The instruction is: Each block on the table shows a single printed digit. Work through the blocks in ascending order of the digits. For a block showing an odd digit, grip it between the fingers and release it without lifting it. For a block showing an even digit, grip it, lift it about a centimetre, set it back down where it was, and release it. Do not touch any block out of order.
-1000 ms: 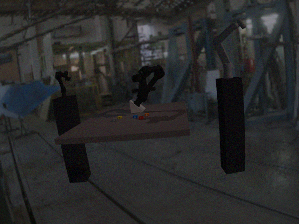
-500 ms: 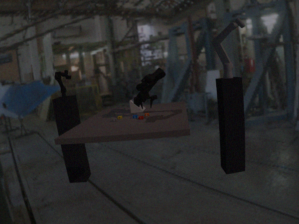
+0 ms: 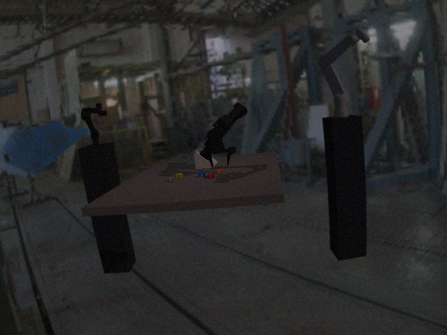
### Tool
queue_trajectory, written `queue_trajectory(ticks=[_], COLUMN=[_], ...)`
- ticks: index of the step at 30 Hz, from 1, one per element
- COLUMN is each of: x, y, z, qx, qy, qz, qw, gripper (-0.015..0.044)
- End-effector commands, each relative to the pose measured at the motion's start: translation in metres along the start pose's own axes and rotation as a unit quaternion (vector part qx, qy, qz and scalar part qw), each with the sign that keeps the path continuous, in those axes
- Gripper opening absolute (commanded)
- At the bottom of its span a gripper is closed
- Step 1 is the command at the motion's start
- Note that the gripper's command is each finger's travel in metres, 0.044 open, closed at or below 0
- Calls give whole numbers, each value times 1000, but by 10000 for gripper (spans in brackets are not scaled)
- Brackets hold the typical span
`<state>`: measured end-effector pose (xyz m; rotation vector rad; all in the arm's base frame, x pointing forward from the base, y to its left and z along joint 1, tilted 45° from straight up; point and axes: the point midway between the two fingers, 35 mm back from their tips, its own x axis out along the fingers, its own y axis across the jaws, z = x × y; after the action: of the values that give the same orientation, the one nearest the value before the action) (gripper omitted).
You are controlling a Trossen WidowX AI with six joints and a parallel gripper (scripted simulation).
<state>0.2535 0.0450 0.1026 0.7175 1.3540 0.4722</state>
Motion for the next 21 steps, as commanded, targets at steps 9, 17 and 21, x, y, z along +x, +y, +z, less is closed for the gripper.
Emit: queue_trajectory(ticks=[9,17,21], x=[22,27,27], y=[0,0,0], z=[-3,-4,-4], qx=[6,6,6], qy=[4,4,4], qz=[3,3,3], qw=[1000,1000,1000], gripper=[400,321,216])
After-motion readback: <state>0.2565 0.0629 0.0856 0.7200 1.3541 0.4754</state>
